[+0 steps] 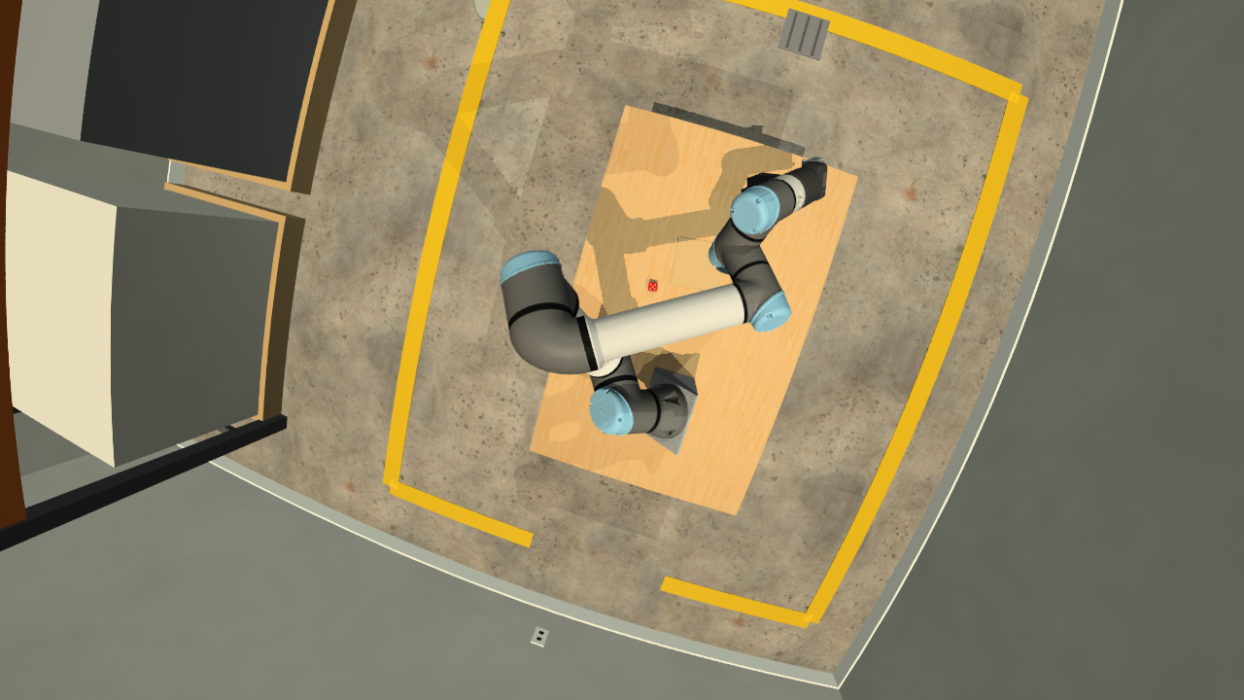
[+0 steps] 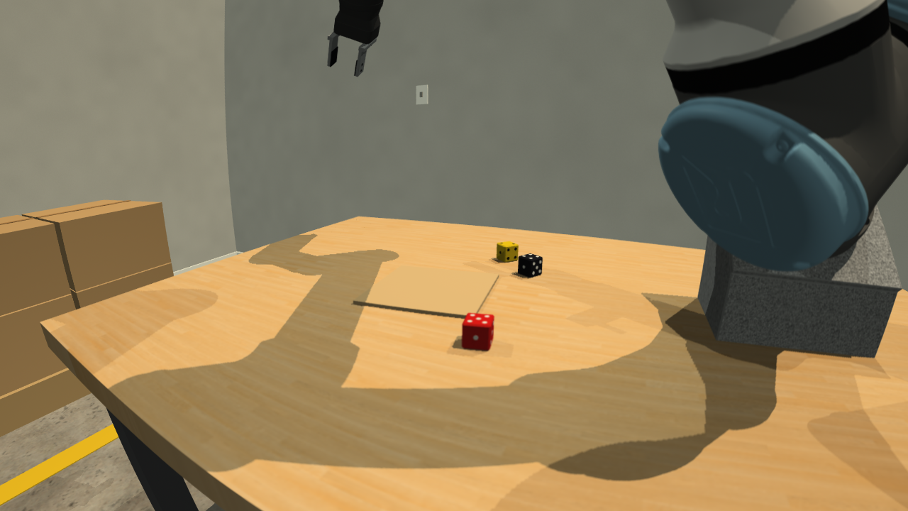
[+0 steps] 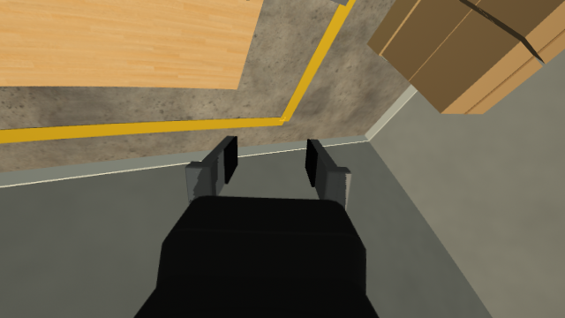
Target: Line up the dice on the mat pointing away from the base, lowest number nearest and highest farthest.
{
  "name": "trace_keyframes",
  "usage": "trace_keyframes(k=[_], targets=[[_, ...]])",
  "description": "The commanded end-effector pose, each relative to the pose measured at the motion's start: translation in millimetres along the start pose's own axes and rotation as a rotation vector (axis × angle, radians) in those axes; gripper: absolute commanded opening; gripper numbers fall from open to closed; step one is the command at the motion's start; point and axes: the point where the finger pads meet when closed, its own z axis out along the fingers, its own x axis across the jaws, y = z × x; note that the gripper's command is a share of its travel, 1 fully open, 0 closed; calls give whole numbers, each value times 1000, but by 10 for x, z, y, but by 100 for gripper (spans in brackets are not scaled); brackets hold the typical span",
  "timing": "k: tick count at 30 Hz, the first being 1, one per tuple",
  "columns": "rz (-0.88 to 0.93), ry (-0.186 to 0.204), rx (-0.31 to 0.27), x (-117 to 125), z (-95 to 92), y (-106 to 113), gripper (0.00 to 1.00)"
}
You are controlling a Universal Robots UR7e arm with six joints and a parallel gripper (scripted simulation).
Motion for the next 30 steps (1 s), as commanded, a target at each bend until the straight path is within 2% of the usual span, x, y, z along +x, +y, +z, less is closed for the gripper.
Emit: trace_keyframes(k=[1,20,22,24,28,29,30], targets=[[0,1,-1,5,-6,7,100],[3,-7,3,-47,2,9,100],[8,-26,11,-145,10,17,100],[15,-60,28,-331,25,17,100],[44,-176,101,-976,55,-41,100],[44,-176,101,-976,55,-41,100],[53,-211,128,-1179,51,-77,100]])
